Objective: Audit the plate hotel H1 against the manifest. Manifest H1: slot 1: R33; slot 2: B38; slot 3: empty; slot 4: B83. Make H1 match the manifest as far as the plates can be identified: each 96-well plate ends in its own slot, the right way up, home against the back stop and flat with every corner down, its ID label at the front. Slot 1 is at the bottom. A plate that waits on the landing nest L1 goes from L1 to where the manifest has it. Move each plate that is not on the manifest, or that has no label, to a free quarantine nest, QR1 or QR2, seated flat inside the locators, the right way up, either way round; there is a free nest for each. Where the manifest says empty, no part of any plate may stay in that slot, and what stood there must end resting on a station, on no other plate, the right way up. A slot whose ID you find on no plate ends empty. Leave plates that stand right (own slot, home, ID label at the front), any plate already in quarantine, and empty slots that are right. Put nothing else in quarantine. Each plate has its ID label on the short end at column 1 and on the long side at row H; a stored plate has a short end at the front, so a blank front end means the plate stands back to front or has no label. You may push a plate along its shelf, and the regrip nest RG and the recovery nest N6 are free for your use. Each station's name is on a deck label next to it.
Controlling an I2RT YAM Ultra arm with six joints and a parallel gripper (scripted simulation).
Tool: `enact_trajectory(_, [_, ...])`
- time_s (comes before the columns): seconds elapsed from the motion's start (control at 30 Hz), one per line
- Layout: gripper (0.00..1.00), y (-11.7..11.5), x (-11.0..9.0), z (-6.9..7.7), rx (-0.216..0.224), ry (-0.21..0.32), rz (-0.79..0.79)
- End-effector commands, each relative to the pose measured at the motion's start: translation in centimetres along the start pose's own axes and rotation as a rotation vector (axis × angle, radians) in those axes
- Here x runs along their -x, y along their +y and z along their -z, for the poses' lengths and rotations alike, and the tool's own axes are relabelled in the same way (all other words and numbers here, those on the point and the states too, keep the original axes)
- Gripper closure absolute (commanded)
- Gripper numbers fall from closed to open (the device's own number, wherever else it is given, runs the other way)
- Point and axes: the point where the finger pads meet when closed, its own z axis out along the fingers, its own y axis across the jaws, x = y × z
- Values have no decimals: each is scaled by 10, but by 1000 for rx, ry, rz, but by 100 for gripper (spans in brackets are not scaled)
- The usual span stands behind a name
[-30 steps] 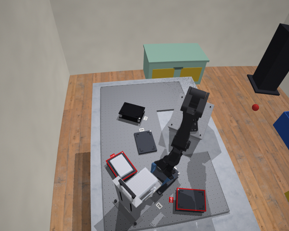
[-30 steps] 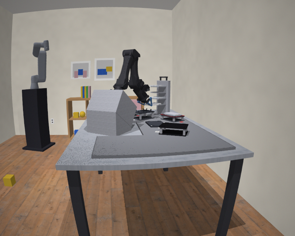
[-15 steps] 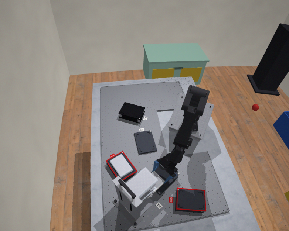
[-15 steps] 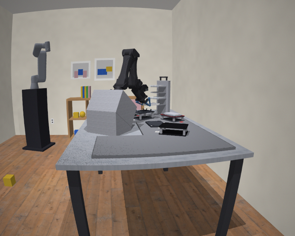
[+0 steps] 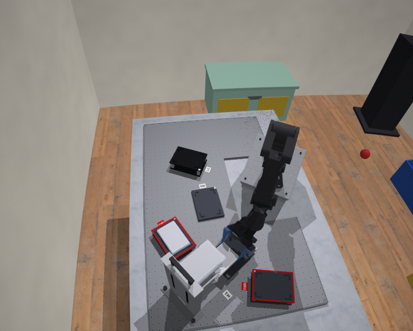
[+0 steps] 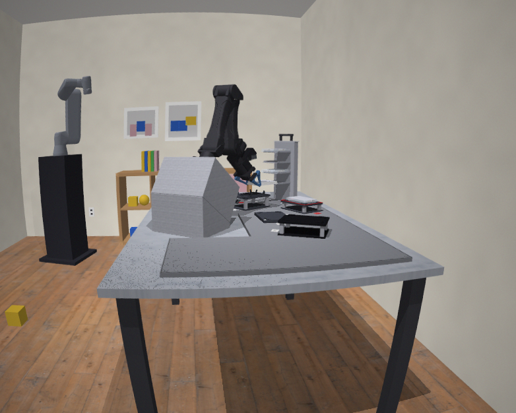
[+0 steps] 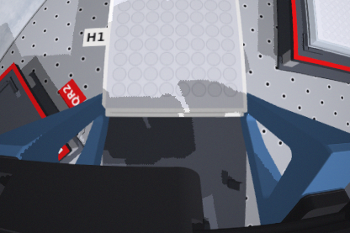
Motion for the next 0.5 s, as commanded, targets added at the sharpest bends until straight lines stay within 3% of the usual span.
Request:
enact_trajectory(0.0, [14, 1, 5, 9, 4, -33, -15])
enact_trajectory(0.47, [14, 1, -7, 20, 4, -33, -16])
